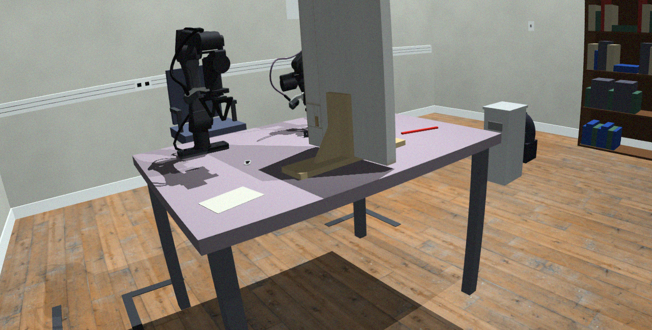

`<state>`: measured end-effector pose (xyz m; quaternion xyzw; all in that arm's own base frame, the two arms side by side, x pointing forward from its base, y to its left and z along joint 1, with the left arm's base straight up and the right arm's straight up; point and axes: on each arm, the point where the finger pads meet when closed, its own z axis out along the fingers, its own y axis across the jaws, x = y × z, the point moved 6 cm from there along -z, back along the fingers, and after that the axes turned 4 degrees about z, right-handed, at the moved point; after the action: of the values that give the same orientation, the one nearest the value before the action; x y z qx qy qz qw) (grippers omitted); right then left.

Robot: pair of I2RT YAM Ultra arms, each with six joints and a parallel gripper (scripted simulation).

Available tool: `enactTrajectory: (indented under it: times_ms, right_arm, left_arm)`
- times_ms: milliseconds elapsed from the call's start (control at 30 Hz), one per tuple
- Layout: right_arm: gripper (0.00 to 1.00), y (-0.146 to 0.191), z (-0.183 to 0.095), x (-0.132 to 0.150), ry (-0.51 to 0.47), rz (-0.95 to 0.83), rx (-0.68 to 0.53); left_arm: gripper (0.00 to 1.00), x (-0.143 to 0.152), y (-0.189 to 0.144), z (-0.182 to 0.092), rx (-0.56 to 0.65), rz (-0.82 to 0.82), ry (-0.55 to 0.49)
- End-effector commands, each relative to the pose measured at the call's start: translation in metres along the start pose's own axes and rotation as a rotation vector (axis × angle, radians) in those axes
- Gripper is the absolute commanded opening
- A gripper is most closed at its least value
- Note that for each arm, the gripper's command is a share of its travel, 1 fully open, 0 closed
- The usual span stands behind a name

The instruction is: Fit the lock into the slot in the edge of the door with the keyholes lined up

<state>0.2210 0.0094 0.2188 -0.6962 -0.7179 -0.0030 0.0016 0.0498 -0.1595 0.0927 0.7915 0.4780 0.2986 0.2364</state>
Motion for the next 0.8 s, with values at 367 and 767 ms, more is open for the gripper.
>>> enactTrajectory:
  times_ms: [367,767]
  right_arm:
    - [1.0,-0.001,-0.003,0.0,-0.006,0.0,-0.004]
    - [1.0,-0.001,-0.003,0.0,-0.006,0.0,-0.004]
  left_arm:
    - [1.0,0.002,0.022,-0.022,-0.008,-0.02,-0.018]
    - [1.0,0.008,0.035,-0.036,-0.008,-0.02,-0.018]
